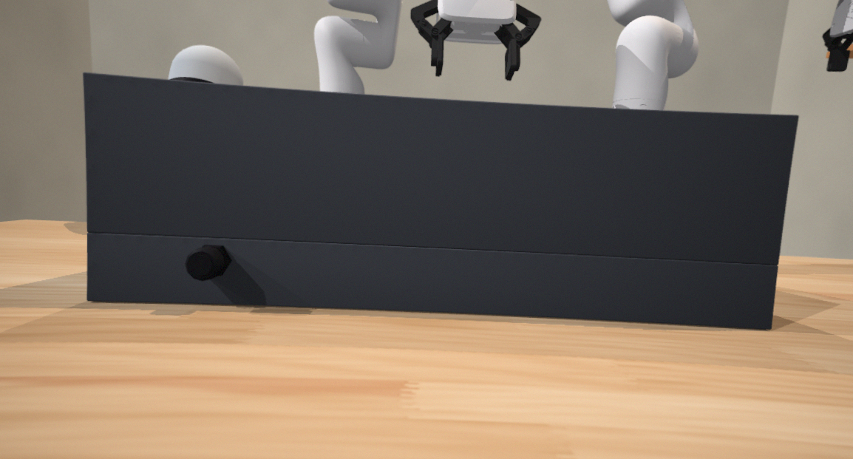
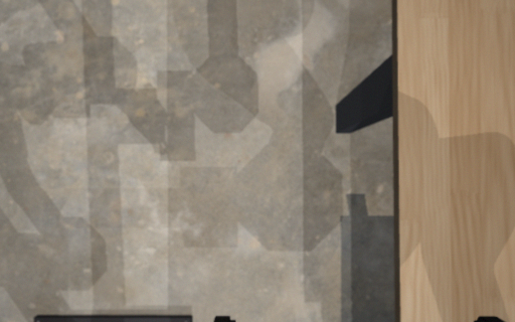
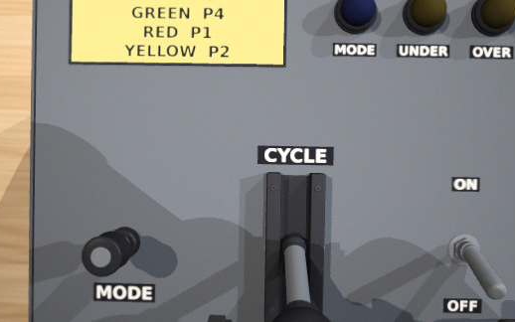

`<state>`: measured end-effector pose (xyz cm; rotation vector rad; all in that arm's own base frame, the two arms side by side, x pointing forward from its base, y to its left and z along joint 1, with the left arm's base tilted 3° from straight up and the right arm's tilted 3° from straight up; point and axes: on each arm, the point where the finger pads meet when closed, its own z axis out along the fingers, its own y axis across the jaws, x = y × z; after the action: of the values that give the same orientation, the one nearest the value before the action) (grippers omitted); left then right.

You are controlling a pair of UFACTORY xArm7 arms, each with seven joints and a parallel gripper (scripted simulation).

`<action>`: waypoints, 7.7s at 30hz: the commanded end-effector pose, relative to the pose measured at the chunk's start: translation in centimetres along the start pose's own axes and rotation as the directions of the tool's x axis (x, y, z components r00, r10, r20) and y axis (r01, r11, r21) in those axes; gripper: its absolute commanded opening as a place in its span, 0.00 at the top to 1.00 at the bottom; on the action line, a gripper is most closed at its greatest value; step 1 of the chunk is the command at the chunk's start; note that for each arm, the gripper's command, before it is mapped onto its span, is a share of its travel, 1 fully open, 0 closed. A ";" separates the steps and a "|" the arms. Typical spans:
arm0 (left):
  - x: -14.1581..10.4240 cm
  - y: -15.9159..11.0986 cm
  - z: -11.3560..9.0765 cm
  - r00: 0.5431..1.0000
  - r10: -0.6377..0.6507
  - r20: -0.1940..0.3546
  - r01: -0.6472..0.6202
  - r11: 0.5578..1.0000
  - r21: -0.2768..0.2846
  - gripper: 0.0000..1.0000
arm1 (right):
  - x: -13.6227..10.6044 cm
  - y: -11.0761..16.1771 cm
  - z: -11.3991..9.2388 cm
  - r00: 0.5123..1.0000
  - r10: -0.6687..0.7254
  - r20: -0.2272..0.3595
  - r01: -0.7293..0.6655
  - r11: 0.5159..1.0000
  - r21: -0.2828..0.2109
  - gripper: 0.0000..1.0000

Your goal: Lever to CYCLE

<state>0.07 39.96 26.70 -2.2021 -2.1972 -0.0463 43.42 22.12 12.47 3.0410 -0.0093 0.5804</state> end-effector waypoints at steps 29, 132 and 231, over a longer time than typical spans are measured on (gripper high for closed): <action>0.1 0.0 -0.1 1.000 0.000 -0.003 0.000 1.000 -0.001 0.00 | 0.4 -1.1 0.3 1.000 0.008 -0.009 -0.008 1.000 -0.002 0.23; 0.1 0.0 -0.1 1.000 0.000 -0.003 0.000 1.000 -0.001 0.00 | -5.5 1.0 -0.3 0.343 -0.939 -0.024 0.833 0.316 -0.455 0.23; 0.1 0.0 -0.1 1.000 0.000 -0.003 0.000 1.000 -0.001 0.00 | -4.7 -1.1 7.0 0.007 -1.000 0.003 0.879 0.004 -0.477 0.23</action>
<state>0.07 39.96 26.70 -2.2021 -2.1972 -0.0463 40.57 22.83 4.93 1.6878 1.6878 0.7359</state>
